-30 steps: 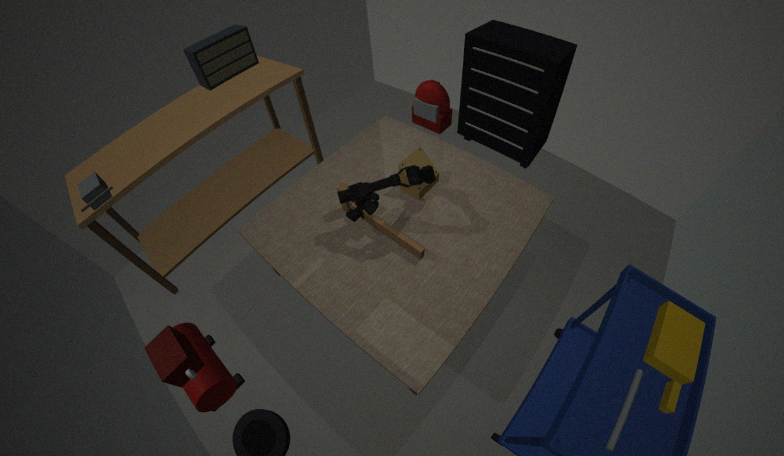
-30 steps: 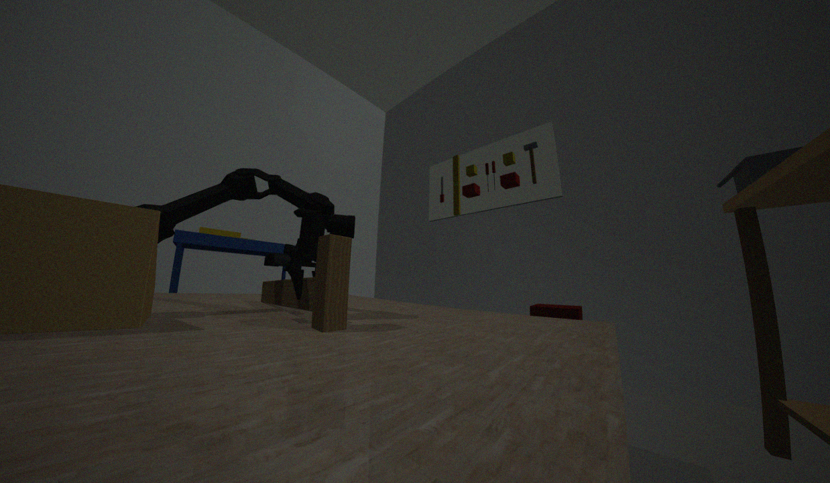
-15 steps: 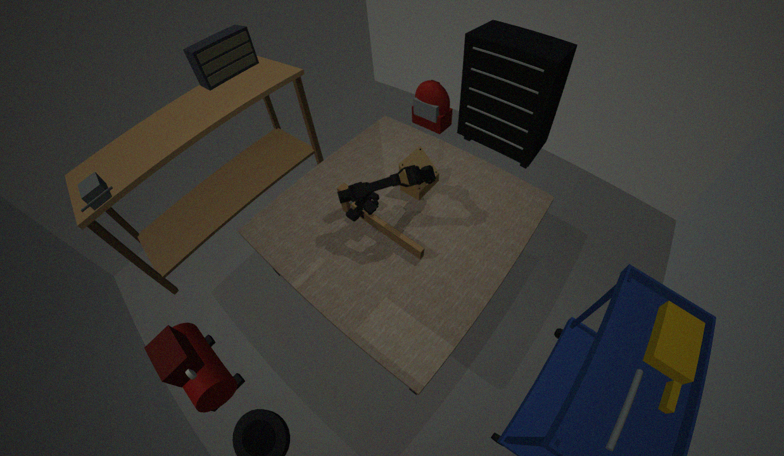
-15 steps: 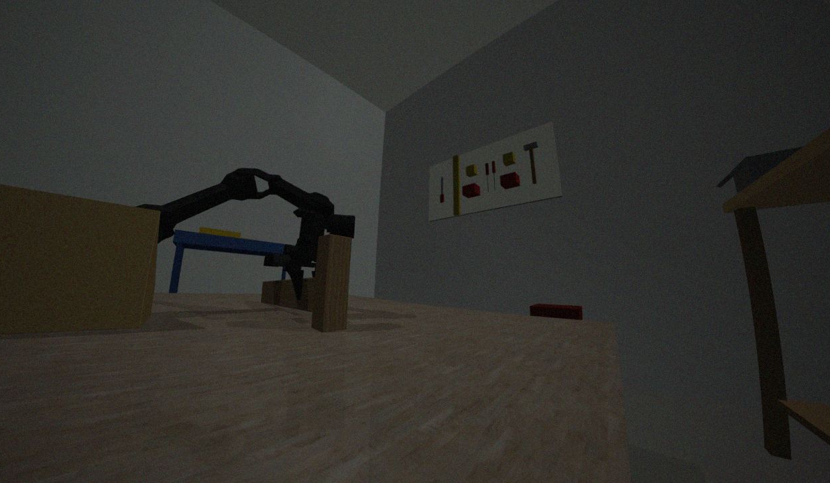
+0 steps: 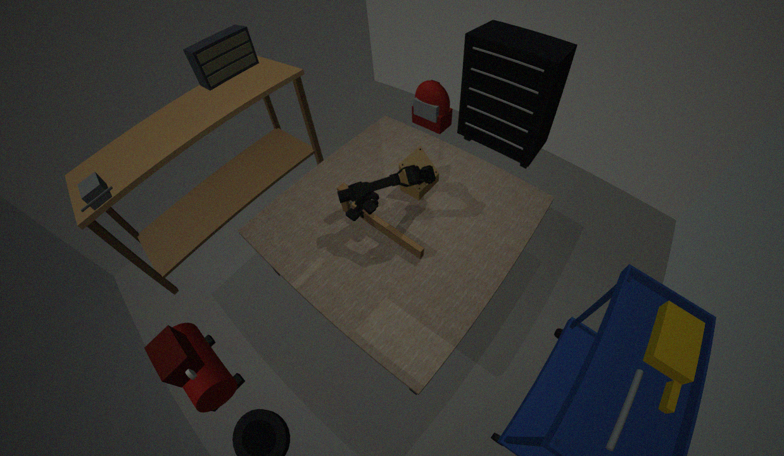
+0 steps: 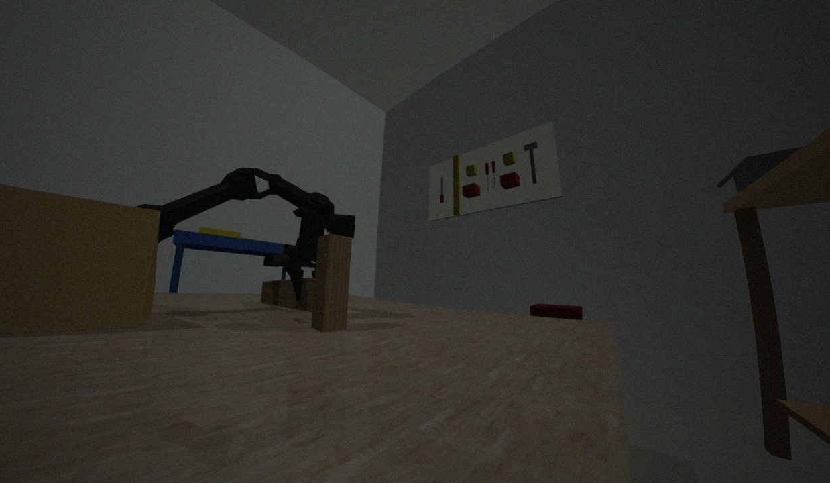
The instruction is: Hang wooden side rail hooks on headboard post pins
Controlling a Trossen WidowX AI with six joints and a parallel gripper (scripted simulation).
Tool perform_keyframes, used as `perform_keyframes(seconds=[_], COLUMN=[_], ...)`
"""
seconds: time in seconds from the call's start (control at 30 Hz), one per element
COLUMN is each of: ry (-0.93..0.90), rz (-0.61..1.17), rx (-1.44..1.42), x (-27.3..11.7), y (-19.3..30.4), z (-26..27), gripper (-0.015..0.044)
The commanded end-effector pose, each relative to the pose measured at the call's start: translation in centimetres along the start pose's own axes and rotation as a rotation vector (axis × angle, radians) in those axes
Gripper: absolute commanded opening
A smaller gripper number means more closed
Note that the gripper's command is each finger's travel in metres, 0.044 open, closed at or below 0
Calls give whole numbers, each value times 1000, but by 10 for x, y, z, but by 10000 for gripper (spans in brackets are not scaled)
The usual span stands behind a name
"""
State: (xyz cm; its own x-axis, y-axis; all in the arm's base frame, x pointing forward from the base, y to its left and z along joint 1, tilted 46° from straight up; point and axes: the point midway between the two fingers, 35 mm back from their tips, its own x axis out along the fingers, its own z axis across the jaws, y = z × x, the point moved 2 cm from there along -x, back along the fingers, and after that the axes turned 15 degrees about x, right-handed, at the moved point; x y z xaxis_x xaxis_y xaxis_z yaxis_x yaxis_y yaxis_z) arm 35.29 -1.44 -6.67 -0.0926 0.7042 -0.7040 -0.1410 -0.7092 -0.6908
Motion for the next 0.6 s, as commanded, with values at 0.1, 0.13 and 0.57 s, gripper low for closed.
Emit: perform_keyframes(seconds=[0.1, 0.13, 0.57], ry=[7, 7, 8], rz=[4, 4, 5], rx=[-1, -1, -1], x=[-4, -4, -5], y=[4, 4, 4], z=[-1, -1, -2], gripper=[0, 0, 0])
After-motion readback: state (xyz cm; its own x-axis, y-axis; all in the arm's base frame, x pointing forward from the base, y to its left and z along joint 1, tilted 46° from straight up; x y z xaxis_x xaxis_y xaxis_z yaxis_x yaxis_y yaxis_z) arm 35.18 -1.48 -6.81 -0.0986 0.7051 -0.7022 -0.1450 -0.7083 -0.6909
